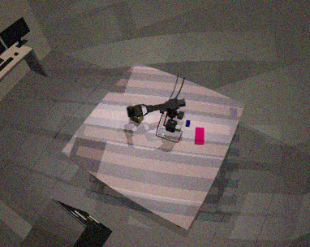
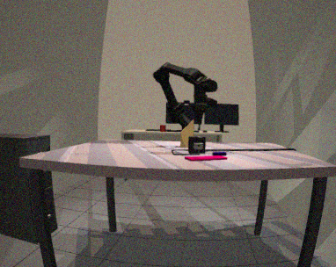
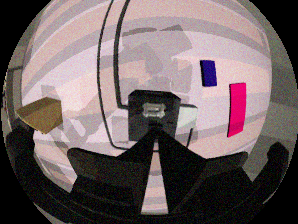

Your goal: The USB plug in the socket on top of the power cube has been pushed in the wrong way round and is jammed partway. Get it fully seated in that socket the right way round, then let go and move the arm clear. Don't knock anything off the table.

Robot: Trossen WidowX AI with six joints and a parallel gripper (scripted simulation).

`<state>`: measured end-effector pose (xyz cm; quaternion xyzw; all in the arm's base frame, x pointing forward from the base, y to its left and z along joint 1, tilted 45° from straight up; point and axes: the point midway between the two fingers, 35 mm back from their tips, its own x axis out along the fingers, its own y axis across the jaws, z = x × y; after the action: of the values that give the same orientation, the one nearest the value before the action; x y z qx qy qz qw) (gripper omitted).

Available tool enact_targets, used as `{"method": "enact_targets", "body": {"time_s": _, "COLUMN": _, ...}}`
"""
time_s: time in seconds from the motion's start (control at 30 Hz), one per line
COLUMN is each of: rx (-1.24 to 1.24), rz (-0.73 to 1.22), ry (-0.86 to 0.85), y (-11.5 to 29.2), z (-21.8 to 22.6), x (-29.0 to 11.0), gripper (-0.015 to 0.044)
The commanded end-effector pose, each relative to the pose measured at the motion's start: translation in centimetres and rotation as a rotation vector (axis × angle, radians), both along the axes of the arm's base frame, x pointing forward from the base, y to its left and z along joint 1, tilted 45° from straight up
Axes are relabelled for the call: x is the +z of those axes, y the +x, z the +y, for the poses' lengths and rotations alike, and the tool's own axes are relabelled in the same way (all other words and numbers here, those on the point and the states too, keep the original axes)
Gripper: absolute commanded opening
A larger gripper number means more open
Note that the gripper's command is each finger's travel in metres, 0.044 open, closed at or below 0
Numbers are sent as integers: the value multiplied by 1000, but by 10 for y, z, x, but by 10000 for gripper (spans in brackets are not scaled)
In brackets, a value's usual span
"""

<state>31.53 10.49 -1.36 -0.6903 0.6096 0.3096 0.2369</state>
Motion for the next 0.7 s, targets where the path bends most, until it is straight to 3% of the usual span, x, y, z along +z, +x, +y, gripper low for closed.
{"method": "enact_targets", "body": {"time_s": 0.0, "rx": 0, "rz": 1, "ry": 3, "y": 0, "z": 0, "x": -1, "gripper": 0}}
{"method": "enact_targets", "body": {"time_s": 0.67, "rx": 1, "rz": 5, "ry": 16, "y": 0, "z": -1, "x": -3, "gripper": 0}}
